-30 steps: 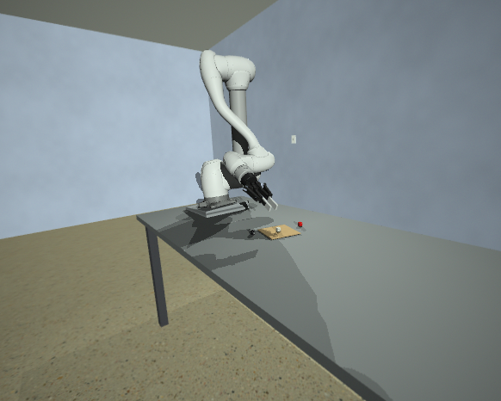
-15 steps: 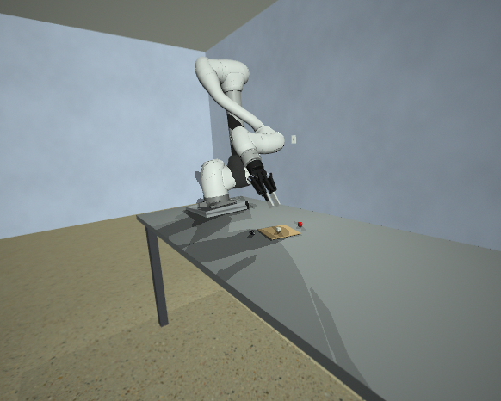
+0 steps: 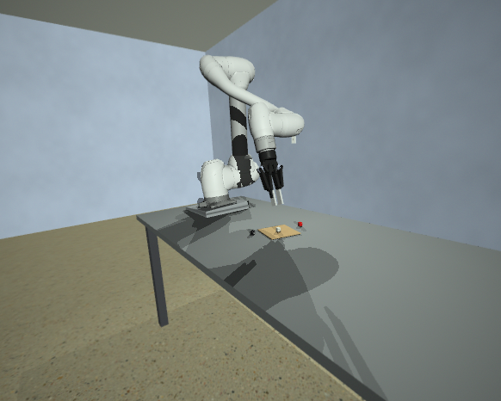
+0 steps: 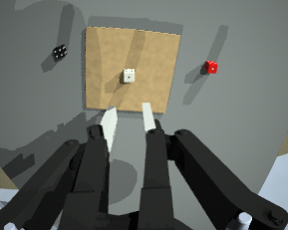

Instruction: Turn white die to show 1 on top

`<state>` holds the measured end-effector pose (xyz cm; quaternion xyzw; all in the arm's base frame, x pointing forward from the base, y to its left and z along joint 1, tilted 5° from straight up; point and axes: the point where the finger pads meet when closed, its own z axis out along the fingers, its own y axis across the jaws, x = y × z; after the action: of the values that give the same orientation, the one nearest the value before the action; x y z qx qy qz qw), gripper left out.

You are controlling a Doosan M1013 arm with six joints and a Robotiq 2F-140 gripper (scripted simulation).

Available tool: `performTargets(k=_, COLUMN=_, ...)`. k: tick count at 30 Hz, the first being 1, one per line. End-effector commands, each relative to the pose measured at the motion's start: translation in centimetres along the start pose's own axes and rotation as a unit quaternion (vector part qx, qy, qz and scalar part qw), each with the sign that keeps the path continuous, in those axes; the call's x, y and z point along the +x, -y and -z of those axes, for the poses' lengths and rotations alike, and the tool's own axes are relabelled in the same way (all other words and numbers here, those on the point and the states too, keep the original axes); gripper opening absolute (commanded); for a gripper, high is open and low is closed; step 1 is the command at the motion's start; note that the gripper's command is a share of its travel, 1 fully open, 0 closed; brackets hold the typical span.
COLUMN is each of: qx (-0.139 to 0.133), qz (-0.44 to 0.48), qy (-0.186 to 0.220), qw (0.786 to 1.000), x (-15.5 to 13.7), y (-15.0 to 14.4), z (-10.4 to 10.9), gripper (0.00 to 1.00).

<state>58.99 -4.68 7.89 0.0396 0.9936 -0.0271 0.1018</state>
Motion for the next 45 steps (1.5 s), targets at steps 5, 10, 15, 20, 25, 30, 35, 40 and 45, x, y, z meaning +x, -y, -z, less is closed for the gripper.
performTargets(k=5, qx=0.002, qz=-0.001, qy=-0.126, qw=0.992, x=-1.8, y=0.0, z=0.3, gripper=0.19)
performTargets(k=10, qx=0.002, qz=-0.001, qy=-0.137, qw=0.991, x=-2.0, y=0.0, z=0.3, gripper=0.19)
performTargets(k=15, qx=0.002, qz=-0.001, qy=-0.137, qw=0.991, x=-2.0, y=0.0, z=0.3, gripper=1.0)
performTargets(k=20, qx=0.002, qz=-0.001, qy=-0.137, qw=0.991, x=-2.0, y=0.0, z=0.3, gripper=1.0)
performTargets(k=25, qx=0.002, qz=-0.001, qy=-0.137, qw=0.991, x=-2.0, y=0.0, z=0.5, gripper=1.0)
performTargets(k=30, qx=0.002, qz=-0.001, qy=-0.138, qw=0.99, x=-2.1, y=0.0, z=0.8, gripper=1.0)
performTargets(k=35, qx=0.002, qz=-0.001, qy=-0.138, qw=0.99, x=-2.4, y=0.0, z=1.7, gripper=1.0)
performTargets(k=40, qx=0.002, qz=-0.001, qy=-0.138, qw=0.99, x=-2.7, y=0.0, z=2.8, gripper=1.0)
performTargets(k=45, qx=0.002, qz=-0.001, qy=-0.138, qw=0.99, x=-2.9, y=0.0, z=3.4, gripper=1.0)
